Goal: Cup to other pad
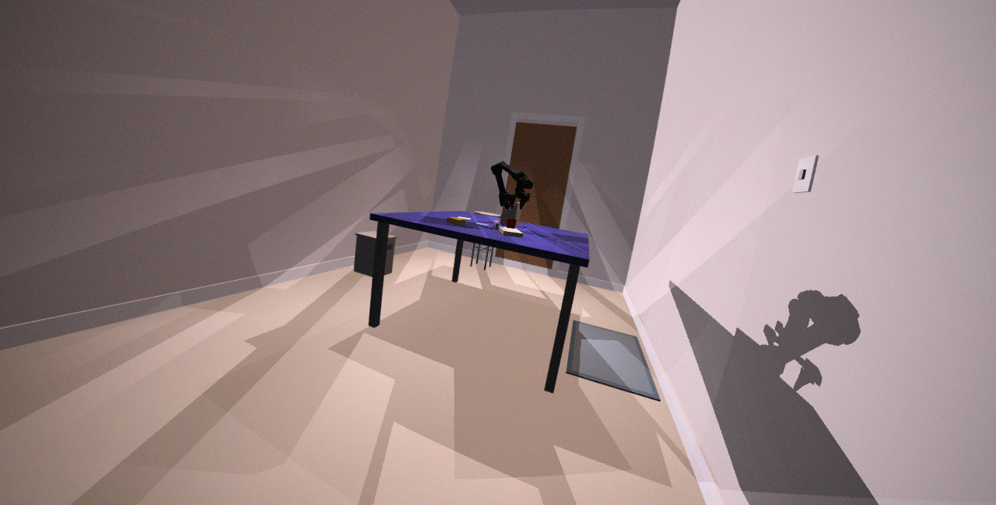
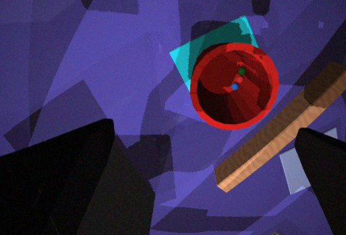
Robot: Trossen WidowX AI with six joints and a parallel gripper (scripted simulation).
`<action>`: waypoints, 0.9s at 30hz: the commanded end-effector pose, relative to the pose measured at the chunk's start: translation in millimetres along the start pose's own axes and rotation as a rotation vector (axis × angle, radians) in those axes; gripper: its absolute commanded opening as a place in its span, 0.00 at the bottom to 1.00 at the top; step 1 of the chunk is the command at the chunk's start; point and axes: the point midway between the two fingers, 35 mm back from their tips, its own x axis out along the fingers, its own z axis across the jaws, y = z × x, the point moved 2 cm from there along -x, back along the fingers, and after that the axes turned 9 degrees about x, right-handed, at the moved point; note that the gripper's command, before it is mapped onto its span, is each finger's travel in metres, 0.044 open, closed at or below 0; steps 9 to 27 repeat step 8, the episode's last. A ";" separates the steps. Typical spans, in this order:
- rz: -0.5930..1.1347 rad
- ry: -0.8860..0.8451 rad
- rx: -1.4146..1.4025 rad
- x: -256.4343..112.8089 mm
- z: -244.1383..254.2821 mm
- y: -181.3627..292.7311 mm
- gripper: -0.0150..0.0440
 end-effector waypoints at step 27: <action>-0.001 0.000 0.001 -2.9 0.1 0.0 1.00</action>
